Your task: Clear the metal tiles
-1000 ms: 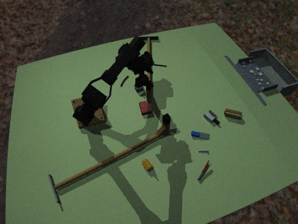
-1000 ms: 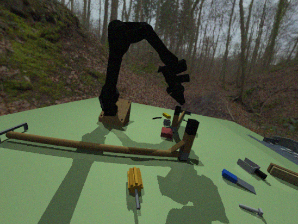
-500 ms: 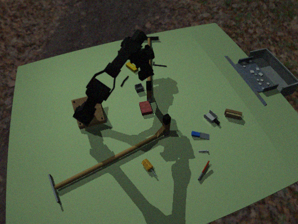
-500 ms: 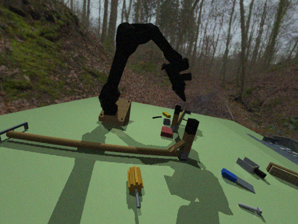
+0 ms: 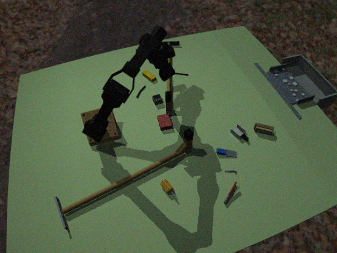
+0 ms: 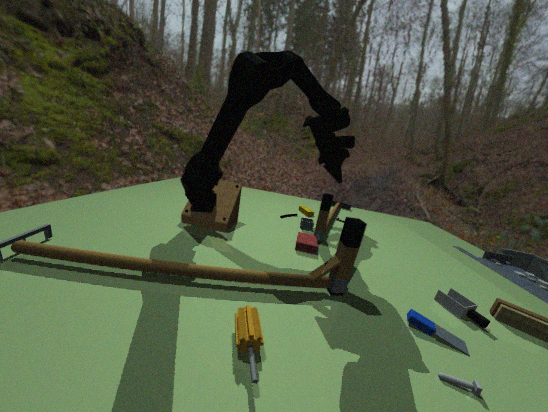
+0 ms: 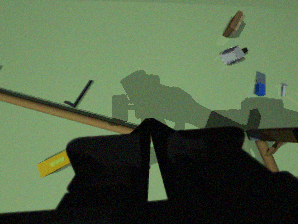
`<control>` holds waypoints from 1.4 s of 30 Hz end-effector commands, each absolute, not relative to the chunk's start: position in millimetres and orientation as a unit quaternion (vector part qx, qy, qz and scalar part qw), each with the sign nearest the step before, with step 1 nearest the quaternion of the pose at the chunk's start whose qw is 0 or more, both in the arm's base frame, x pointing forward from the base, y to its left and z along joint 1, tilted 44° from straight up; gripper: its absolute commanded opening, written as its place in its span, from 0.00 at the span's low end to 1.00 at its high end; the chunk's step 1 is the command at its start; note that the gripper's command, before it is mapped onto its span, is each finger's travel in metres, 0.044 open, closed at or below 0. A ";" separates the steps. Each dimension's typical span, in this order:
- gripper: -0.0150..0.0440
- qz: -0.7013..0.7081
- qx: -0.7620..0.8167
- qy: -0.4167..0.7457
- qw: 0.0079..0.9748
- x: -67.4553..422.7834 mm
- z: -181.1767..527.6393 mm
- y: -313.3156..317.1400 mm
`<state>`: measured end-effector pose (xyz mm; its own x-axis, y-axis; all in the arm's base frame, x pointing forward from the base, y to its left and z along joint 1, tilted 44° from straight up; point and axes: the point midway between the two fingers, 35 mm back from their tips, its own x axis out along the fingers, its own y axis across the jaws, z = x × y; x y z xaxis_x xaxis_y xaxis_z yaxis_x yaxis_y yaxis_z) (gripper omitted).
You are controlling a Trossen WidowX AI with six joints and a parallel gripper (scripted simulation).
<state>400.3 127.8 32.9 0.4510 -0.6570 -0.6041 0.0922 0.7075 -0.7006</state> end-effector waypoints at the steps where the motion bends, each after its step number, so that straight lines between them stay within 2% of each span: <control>1: 0.25 -0.212 -0.313 0.483 0.790 403.8 24.3 140.8; 42: 0.25 -0.007 -0.399 0.594 0.698 410.6 -72.2 240.1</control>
<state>412.9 230.9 -64.6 0.3074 -0.5001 -0.8096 -0.4228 0.6904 -0.5870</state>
